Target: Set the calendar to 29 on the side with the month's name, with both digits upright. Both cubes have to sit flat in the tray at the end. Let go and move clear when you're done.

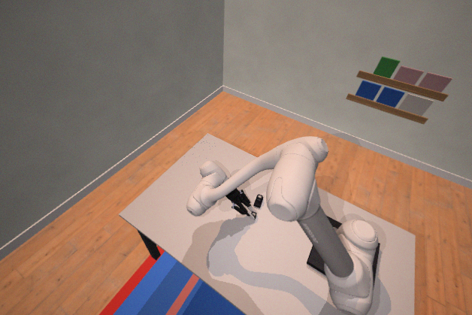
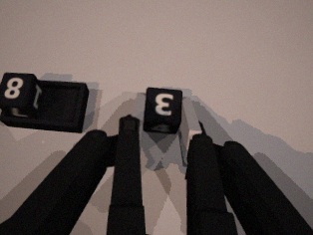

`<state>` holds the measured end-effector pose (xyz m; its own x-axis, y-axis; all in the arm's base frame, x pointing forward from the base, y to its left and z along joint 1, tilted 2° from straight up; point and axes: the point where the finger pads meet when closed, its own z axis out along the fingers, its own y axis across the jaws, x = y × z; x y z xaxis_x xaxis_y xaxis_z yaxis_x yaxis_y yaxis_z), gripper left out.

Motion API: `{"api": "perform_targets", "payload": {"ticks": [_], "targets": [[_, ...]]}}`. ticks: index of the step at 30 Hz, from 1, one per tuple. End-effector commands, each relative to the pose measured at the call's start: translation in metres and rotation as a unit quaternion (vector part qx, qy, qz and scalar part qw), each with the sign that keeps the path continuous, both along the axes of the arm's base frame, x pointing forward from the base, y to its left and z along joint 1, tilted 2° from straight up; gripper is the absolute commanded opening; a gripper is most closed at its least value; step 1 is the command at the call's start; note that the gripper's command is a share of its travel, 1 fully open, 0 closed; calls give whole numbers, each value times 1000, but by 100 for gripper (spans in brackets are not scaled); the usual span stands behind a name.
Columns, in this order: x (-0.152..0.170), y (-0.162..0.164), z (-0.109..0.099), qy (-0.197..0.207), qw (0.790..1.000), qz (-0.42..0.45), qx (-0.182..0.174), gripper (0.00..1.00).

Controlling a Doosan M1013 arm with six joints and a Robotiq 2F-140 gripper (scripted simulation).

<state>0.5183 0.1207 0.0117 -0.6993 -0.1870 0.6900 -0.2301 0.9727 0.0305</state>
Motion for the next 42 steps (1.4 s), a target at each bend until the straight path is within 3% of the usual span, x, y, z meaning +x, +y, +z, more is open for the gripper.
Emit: {"api": "perform_targets", "payload": {"ticks": [1,18,35,36,42], "targets": [[0,0,0,0,1000,0,0,24],[0,0,0,0,1000,0,0,24],[0,0,0,0,1000,0,0,35],[0,0,0,0,1000,0,0,46],[0,0,0,0,1000,0,0,46]]}}
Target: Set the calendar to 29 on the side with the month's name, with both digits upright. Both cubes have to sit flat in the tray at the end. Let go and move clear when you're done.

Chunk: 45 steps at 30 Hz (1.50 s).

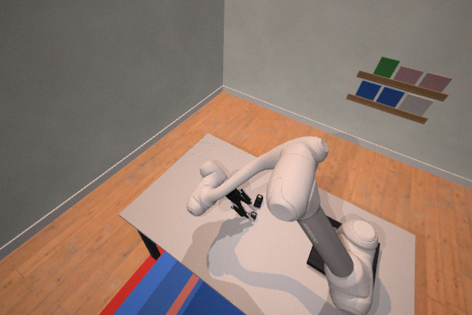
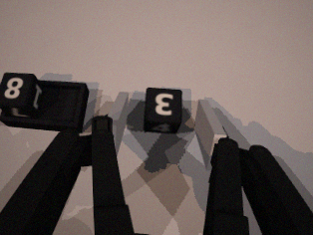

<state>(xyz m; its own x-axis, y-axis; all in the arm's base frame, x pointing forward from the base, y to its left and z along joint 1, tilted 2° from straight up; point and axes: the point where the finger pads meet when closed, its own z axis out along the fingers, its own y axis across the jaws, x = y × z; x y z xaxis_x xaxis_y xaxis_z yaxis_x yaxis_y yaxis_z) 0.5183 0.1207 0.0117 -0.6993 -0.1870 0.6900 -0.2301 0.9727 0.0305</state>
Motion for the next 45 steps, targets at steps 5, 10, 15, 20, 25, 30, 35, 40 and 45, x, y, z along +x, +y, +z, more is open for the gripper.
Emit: {"api": "perform_targets", "payload": {"ticks": [5,10,15,20,25,30,35,40,45], "targets": [[0,0,0,0,1000,0,0,46],[0,0,0,0,1000,0,0,46],[0,0,2,0,1000,0,0,46],[0,0,9,0,1000,0,0,46],[0,-1,17,0,1000,0,0,46],[-1,-1,34,0,1000,0,0,46],[-1,-2,51,0,1000,0,0,46],[-1,-2,60,0,1000,0,0,46],[-1,-2,68,0,1000,0,0,46]]}}
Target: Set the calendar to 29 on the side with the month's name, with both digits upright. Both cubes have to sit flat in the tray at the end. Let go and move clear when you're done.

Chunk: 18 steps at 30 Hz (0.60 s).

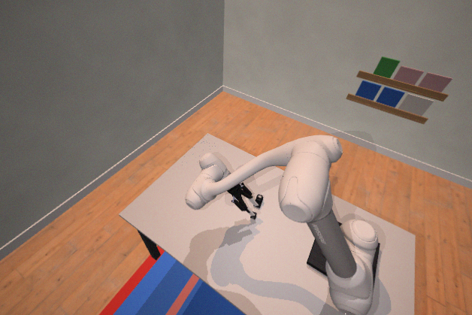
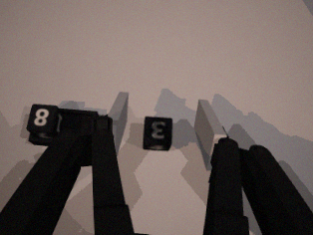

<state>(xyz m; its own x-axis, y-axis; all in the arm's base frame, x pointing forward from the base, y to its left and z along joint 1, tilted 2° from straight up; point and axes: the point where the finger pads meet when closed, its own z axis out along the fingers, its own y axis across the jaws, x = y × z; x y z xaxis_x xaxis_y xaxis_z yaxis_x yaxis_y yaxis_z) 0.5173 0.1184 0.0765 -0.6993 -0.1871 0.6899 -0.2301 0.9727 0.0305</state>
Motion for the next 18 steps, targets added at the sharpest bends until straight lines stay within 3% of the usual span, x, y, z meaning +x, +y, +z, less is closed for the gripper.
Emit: {"api": "perform_targets", "payload": {"ticks": [1,11,18], "targets": [[0,0,4,0,1000,0,0,46],[-1,0,4,-16,1000,0,4,46],[-3,-1,6,-116,993,-4,28,46]]}}
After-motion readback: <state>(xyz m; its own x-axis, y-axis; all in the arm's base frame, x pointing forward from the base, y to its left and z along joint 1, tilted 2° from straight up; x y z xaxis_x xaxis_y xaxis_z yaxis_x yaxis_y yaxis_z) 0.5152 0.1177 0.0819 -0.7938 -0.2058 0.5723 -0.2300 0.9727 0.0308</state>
